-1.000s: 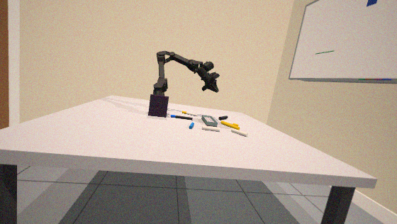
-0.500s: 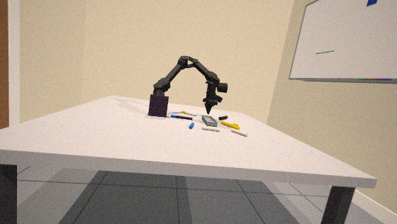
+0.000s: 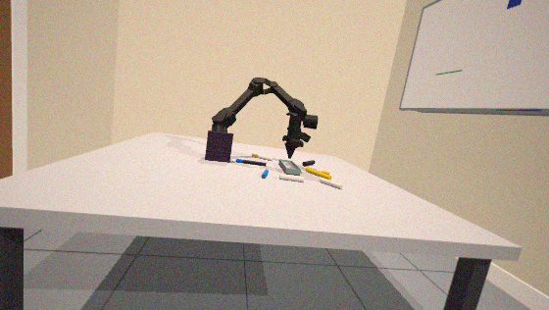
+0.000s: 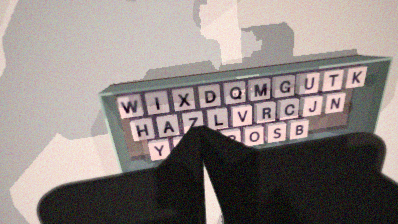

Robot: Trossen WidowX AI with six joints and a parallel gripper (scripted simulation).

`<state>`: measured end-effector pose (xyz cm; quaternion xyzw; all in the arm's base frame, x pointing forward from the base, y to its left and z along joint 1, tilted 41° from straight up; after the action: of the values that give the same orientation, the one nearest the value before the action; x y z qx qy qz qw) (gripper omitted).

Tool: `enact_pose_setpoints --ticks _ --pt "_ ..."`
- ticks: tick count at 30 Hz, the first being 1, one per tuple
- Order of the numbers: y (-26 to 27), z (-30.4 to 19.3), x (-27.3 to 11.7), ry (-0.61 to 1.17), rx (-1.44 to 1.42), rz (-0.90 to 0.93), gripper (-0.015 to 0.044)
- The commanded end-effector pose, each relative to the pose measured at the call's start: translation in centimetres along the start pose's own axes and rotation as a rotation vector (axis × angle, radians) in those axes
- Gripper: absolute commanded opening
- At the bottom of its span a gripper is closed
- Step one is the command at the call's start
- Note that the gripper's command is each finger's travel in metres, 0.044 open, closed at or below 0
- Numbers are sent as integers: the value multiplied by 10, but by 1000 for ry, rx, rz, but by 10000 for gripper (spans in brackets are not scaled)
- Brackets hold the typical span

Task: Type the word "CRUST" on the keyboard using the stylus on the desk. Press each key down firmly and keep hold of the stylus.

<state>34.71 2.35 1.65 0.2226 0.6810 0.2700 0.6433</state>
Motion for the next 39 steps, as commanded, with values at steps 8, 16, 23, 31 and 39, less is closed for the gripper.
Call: enact_pose_setpoints --ticks 8,16,23,31,39 --pt "-40 -4 3 12 19 -3 0" --pt "-93 -3 2 11 19 -7 0" --pt "-104 -4 2 11 19 -7 0" --pt "-99 -9 2 11 19 -7 0" --pt "-78 -34 2 13 20 -5 0"
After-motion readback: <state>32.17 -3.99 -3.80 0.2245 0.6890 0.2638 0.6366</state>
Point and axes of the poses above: the point midway between the two fingers, 35 mm back from their tips, its own x axis out along the fingers, its own y axis across the jaws, z = x × y, the point moved 5 cm from there along -x, back along the fingers, and after that the axes turned 1 degree about x, right-handed, at the moved point
